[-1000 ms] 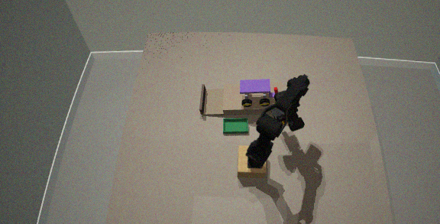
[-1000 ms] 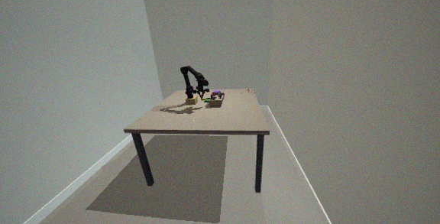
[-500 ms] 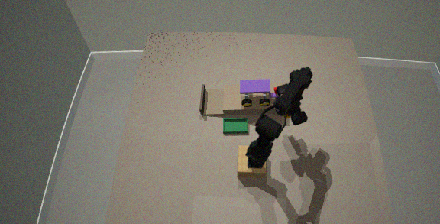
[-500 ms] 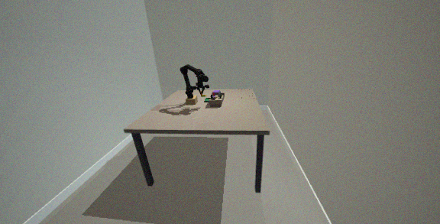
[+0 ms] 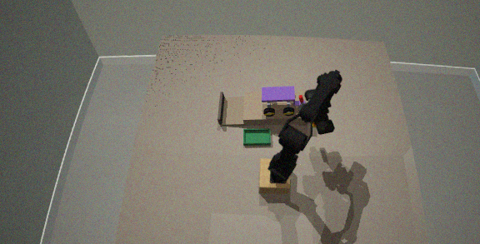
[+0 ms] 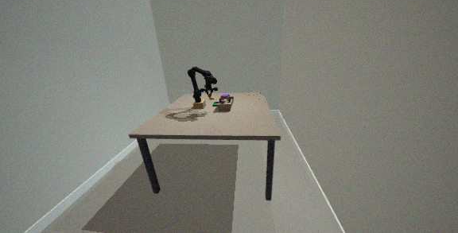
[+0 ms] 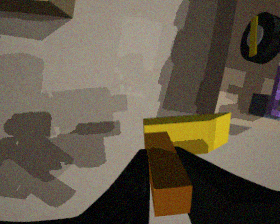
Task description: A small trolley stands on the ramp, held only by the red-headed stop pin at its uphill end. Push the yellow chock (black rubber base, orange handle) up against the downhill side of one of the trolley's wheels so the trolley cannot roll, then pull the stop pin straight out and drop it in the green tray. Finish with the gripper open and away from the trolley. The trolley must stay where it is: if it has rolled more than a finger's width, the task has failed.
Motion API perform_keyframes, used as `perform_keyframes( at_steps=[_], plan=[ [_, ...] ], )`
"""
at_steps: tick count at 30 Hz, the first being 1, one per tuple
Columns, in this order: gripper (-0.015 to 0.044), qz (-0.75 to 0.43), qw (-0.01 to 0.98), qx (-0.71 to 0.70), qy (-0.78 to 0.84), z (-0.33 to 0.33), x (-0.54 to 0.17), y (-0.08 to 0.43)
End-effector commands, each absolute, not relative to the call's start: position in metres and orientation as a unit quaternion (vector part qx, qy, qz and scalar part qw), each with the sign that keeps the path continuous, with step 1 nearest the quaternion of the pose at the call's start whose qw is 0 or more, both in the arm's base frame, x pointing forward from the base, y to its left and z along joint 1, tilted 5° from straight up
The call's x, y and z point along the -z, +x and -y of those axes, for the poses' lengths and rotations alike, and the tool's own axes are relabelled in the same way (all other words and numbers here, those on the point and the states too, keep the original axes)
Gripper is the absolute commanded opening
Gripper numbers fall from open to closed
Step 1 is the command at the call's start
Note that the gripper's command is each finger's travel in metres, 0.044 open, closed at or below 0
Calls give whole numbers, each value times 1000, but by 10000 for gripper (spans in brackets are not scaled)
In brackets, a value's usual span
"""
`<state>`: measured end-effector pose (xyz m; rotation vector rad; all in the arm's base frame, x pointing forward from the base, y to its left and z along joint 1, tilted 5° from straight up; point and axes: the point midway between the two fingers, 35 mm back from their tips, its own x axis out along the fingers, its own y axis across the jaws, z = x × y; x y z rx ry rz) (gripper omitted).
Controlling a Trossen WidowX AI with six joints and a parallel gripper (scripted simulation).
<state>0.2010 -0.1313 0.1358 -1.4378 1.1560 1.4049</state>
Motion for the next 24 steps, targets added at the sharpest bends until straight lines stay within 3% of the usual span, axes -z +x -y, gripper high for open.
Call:
perform_keyframes(
  at_steps=[1, 24],
  plan=[
    [0, -490, 431, -527, -544, 132, -137, 201],
    [0, -653, 603, -304, -342, 132, -137, 201]
  ],
)
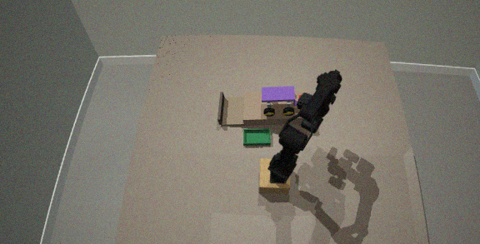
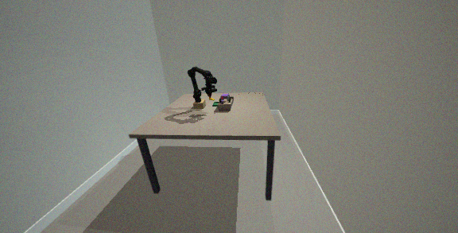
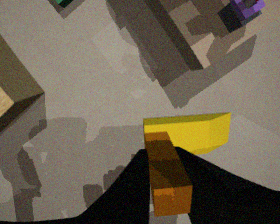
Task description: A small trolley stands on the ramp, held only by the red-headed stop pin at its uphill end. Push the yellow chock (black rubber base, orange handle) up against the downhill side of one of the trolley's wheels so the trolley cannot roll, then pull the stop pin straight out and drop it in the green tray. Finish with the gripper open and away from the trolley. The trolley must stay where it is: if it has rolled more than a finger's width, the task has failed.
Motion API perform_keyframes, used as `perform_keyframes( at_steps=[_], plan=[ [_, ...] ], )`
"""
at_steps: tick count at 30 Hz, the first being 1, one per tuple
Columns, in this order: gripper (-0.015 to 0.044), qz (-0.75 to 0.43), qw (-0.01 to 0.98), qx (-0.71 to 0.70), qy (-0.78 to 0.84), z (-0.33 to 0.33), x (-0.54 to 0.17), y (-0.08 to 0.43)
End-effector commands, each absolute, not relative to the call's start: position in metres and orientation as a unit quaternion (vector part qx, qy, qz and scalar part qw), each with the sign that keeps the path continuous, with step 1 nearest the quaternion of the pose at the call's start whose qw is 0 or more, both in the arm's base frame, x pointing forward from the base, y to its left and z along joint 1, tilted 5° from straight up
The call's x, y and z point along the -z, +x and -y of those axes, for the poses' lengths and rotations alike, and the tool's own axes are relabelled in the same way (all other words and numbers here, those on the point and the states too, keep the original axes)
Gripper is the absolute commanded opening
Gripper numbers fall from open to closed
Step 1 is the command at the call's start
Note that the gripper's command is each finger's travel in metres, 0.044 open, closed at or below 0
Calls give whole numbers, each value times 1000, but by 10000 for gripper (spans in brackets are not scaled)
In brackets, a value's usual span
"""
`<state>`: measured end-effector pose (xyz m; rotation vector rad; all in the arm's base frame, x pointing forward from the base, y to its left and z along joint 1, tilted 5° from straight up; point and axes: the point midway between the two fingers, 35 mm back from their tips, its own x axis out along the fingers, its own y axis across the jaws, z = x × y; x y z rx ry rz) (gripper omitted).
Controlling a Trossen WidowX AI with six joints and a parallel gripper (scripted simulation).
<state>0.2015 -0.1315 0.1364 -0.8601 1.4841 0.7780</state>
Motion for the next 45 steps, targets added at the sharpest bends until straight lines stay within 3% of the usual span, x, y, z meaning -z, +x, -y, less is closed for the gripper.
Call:
perform_keyframes(
  at_steps=[1, 27, 45],
  plan=[
    [0, -658, 609, -293, -332, 132, -137, 201],
    [0, -720, 692, 12, -42, 132, -137, 201],
    [0, -720, 693, 18, -33, 99, -133, 211]
  ],
)
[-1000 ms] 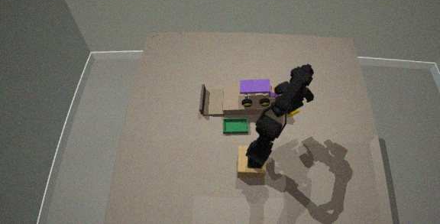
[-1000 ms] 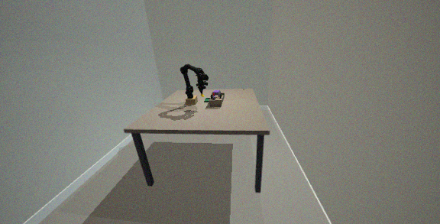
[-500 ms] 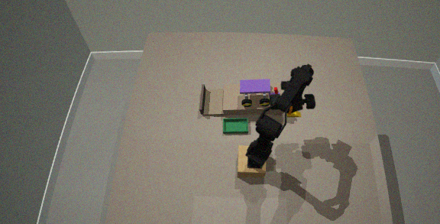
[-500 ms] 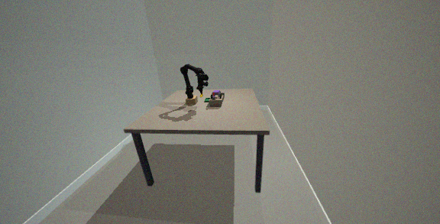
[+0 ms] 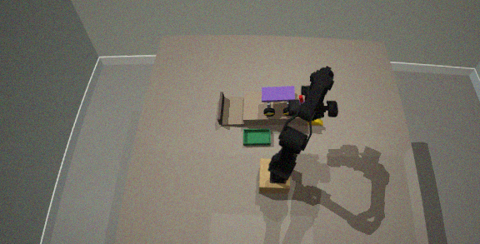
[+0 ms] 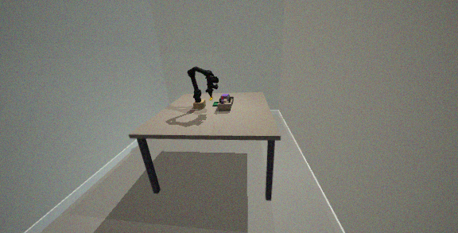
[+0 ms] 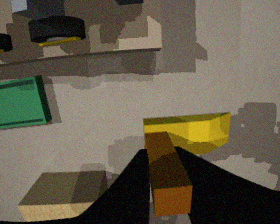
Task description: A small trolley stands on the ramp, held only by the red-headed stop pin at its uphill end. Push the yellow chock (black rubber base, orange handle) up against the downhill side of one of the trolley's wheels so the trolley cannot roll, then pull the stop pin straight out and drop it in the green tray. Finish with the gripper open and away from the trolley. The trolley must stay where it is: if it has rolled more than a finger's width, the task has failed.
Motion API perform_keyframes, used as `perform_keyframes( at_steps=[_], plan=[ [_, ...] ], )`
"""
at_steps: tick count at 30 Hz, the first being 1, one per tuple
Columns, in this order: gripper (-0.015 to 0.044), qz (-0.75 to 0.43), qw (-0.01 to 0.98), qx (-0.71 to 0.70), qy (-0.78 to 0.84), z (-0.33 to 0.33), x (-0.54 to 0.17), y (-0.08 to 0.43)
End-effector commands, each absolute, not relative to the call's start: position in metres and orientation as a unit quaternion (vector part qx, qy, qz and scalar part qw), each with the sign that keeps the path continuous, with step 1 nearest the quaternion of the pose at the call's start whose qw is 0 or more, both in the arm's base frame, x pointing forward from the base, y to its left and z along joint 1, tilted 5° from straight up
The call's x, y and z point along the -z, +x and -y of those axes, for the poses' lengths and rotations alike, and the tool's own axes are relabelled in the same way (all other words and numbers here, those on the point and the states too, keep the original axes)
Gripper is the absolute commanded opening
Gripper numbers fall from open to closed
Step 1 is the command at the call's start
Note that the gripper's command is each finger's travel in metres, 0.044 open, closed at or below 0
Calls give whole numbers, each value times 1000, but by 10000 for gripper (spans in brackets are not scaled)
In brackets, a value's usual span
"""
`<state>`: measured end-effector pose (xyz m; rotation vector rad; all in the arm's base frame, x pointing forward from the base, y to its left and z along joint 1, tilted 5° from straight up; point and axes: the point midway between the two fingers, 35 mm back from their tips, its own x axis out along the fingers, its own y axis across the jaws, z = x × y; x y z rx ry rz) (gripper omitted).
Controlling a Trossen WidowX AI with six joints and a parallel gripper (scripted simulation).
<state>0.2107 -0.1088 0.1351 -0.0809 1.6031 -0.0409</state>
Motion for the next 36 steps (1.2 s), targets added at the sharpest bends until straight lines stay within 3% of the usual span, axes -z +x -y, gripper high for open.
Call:
perform_keyframes(
  at_steps=[1, 36],
  plan=[
    [0, -720, 693, 18, -33, 95, -132, 212],
    [0, -719, 694, 14, -28, -29, -119, 239]
  ],
)
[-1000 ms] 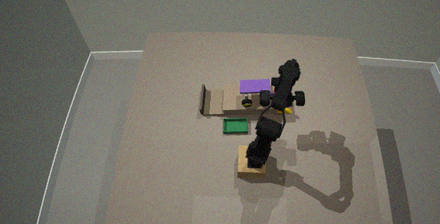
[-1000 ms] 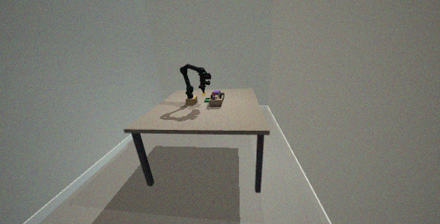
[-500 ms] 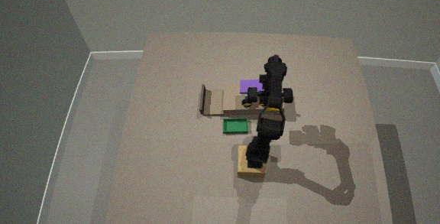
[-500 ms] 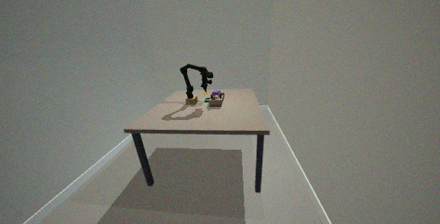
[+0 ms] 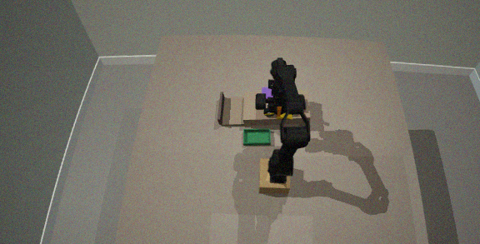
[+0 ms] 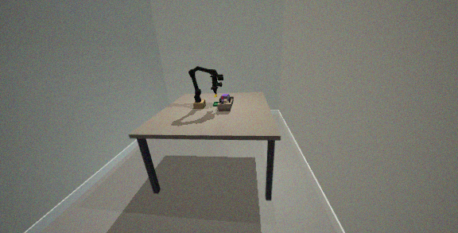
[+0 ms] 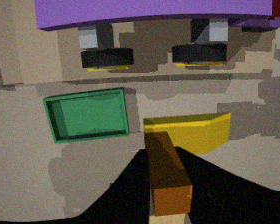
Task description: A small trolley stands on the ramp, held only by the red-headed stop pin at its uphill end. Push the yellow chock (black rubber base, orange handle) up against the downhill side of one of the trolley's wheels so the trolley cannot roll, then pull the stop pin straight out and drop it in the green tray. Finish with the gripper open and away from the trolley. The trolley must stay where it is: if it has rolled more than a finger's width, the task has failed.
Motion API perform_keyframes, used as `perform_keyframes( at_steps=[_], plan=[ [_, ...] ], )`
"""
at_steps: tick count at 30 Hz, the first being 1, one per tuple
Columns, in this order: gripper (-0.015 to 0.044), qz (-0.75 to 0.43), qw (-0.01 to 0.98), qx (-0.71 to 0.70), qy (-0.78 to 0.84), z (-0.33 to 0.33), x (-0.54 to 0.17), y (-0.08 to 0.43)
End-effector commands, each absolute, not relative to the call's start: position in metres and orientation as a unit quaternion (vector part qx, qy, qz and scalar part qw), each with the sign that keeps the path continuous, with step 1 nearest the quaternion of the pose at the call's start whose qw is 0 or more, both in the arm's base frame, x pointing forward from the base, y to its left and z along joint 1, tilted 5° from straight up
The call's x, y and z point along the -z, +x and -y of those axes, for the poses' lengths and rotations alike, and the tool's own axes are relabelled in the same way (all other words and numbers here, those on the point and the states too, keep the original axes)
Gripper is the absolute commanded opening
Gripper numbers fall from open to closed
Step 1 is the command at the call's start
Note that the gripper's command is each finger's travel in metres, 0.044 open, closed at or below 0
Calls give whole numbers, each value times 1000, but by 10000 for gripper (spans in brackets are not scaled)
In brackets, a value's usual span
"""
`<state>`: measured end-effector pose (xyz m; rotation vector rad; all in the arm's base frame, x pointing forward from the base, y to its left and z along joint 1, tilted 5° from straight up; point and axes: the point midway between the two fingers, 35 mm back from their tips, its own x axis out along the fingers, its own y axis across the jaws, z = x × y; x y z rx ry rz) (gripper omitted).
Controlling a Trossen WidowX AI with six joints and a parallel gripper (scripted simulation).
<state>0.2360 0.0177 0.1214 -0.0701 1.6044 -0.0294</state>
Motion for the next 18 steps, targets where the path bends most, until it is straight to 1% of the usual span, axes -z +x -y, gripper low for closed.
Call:
perform_keyframes(
  at_steps=[1, 18],
  plan=[
    [0, -719, 694, 13, -28, -33, -119, 239],
    [0, -719, 694, 11, -26, -100, -106, 246]
  ],
)
